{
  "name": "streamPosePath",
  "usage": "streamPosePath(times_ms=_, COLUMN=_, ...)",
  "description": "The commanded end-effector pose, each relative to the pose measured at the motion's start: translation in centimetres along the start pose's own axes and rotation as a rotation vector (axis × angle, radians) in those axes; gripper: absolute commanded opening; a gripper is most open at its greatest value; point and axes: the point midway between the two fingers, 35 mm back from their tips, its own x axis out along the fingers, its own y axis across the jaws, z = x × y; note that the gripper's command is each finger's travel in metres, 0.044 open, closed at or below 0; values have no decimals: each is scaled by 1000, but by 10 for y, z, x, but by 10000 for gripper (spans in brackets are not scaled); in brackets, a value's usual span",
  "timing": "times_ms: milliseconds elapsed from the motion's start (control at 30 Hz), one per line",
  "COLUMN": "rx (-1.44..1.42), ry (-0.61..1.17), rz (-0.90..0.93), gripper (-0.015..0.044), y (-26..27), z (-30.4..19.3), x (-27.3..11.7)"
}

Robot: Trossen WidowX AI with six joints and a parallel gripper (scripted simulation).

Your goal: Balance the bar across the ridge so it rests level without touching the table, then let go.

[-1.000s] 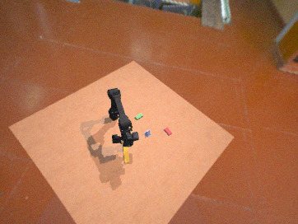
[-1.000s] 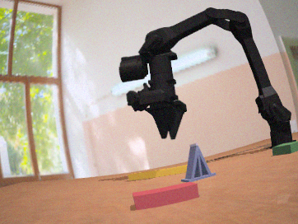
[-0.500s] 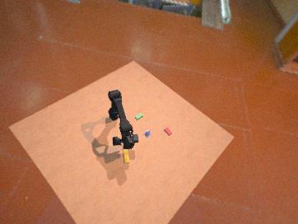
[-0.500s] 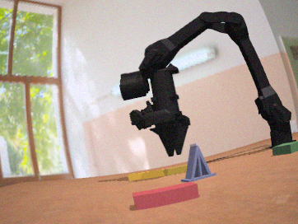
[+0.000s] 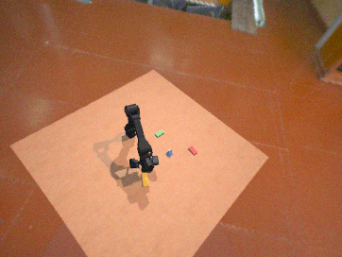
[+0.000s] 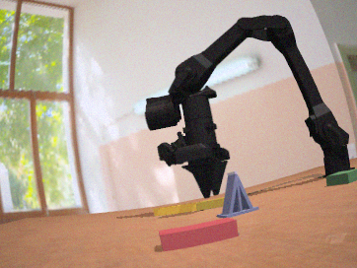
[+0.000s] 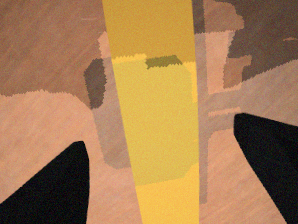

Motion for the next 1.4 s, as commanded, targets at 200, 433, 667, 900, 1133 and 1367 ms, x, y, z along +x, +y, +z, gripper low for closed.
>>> streamPosePath(times_ms=200, rx=3, ry=4, rz=-7, gripper=315, y=-1, z=-1, x=18)
streamPosePath(times_ms=433, rx=3, ry=4, rz=-7, gripper=315, y=-1, z=-1, x=18)
streamPosePath(times_ms=667, rx=3, ry=4, rz=-7, gripper=315, y=-1, z=-1, x=18)
streamPosePath(times_ms=900, rx=0, ry=5, rz=-1, gripper=157, y=0, z=-1, x=17)
streamPosePath(times_ms=1133, rx=0, ry=5, rz=-1, gripper=91, y=0, z=-1, x=17)
streamPosePath(times_ms=1367, rx=0, ry=5, rz=-2, gripper=0, y=0, z=1, x=6)
